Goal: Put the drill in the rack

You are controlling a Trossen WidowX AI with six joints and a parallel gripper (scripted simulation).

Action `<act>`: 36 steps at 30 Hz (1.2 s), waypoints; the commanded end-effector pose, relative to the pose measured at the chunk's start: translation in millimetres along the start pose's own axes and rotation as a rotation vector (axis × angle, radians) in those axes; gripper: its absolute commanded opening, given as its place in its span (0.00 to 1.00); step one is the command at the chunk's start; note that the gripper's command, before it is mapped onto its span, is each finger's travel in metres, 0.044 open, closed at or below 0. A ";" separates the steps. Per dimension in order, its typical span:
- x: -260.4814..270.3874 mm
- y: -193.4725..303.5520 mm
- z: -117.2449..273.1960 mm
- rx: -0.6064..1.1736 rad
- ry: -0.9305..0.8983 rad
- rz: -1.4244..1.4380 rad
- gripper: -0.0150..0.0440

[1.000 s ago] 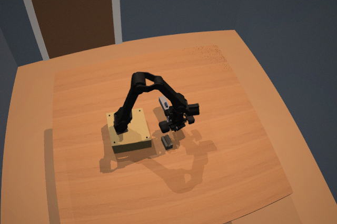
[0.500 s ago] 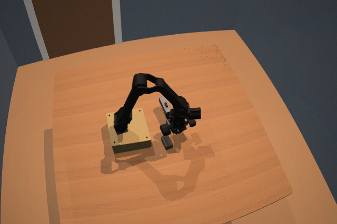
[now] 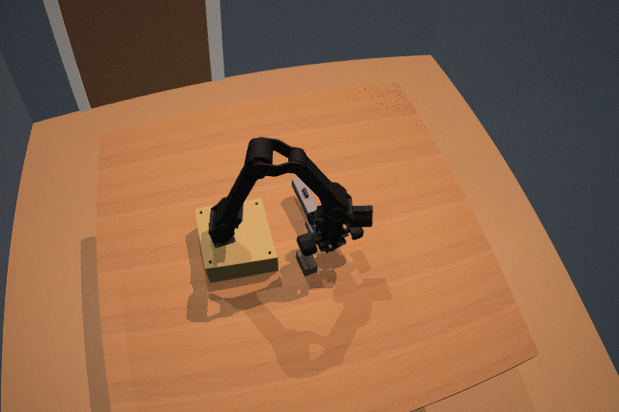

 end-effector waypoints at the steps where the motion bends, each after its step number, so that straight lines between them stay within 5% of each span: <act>1: 0.1 -0.8 0.1 0.000 0.000 0.001 0.34; 16: 0.8 -4.6 -0.8 -0.002 0.001 0.006 1.00; 36: 2.4 -14.2 -3.1 -0.004 0.001 0.006 1.00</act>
Point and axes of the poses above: the point midway between the two fingers, 35 mm back from their tips, its own z axis back along the fingers, its own x axis across the jaws, y = z × x, the point moved 5 cm from there along z, back along the fingers, and after that the axes turned 14 degrees about -z, right-handed, at the moved point
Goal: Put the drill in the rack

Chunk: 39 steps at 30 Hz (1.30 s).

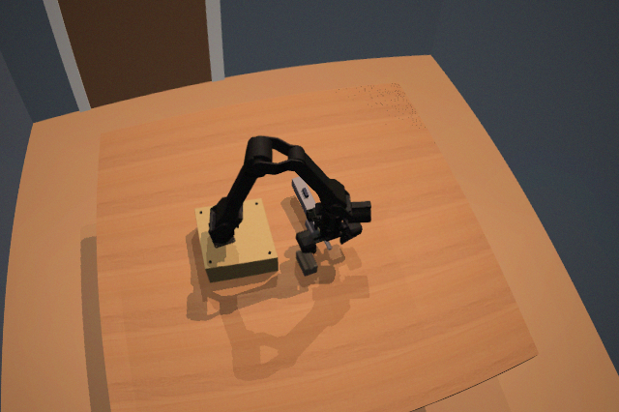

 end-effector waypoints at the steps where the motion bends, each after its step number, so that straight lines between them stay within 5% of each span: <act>1: 1.4 -2.1 -1.2 -0.001 -0.001 -0.004 1.00; 10: 2.9 -5.5 -2.7 -0.001 -0.001 -0.004 1.00; 25: 1.1 -4.3 -1.4 -0.001 0.001 0.000 0.33; 39: 3.2 -3.5 0.8 -0.001 -0.001 -0.004 0.25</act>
Point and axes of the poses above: the point midway between the two fingers, 35 mm back from their tips, its own z axis back along the fingers, its own x axis across the jaws, y = z × x, the point moved 5 cm from there along z, back along the fingers, and after that the axes turned 14 degrees about -z, right-handed, at the moved point
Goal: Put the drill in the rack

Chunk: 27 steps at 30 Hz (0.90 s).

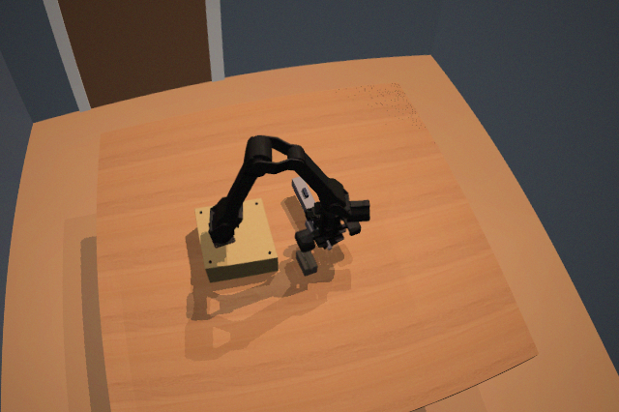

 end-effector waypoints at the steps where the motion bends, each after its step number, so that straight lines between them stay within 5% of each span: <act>1: 1.2 0.2 1.5 -0.002 -0.001 -0.005 0.25; 27: -6.3 24.6 0.4 0.000 0.000 -0.005 0.25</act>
Point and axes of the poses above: the point midway between the two fingers, 35 mm back from their tips, its own z axis back along the fingers, its own x axis across the jaws, y = z × x, the point moved 5 cm from there along z, back along the fingers, and after that the axes turned 14 degrees about -z, right-handed, at the moved point
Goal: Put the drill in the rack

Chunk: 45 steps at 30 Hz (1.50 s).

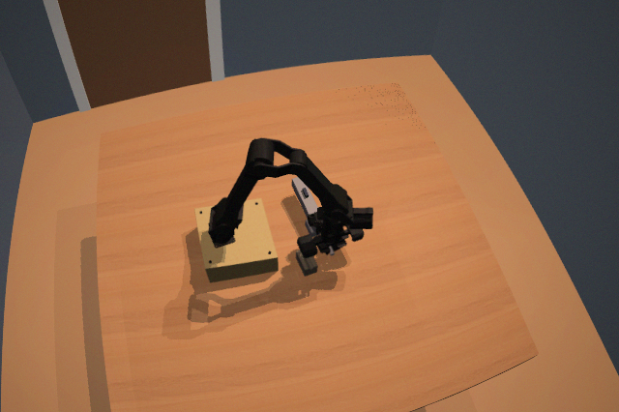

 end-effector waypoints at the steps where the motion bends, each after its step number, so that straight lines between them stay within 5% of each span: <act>1: -3.0 4.9 0.4 -0.004 0.002 0.004 0.25; 45: -10.3 46.5 6.7 0.000 0.003 0.004 0.25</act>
Point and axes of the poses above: the point midway between the two fingers, 35 mm back from their tips, its own z axis back along the fingers, its own x axis across the jaws, y = z × x, the point moved 5 cm from there along z, back along the fingers, and after that the axes turned 14 degrees about -z, right-handed, at the moved point
